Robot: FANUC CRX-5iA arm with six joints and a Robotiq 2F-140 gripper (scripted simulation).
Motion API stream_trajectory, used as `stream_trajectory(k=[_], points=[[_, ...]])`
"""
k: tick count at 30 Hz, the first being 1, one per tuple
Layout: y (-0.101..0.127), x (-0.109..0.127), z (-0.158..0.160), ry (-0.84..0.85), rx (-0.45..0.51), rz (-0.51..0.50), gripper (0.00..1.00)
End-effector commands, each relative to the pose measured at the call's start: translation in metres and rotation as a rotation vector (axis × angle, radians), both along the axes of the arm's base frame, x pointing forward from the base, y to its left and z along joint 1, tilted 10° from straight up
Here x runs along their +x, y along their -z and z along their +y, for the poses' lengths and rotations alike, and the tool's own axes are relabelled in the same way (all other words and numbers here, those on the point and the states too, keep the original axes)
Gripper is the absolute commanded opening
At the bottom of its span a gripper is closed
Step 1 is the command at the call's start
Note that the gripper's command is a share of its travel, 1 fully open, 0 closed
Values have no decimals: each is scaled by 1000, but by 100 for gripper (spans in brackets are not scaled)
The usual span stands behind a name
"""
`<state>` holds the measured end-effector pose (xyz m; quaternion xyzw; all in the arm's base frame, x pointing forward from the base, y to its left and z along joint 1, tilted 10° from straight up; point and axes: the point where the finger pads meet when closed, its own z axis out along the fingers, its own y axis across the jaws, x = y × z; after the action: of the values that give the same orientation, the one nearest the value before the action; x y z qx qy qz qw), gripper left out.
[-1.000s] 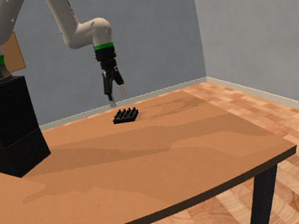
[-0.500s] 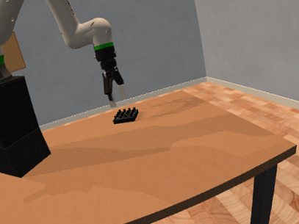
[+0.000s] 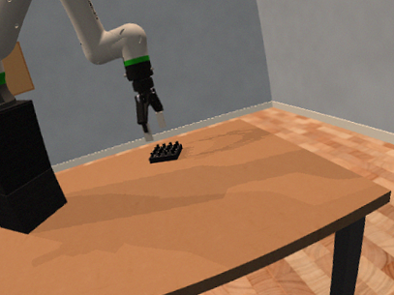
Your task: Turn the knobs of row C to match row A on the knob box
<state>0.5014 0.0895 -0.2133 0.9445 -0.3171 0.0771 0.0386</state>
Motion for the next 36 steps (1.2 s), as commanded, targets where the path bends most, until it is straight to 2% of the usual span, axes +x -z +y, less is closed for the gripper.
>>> stream_trajectory(k=[1, 19, 36], points=[[0, 0, 0, 0, 0, 0, 100], [1, -6, 4, -1, 3, 5, 100], [7, -32, 20, -1, 3, 5, 100]])
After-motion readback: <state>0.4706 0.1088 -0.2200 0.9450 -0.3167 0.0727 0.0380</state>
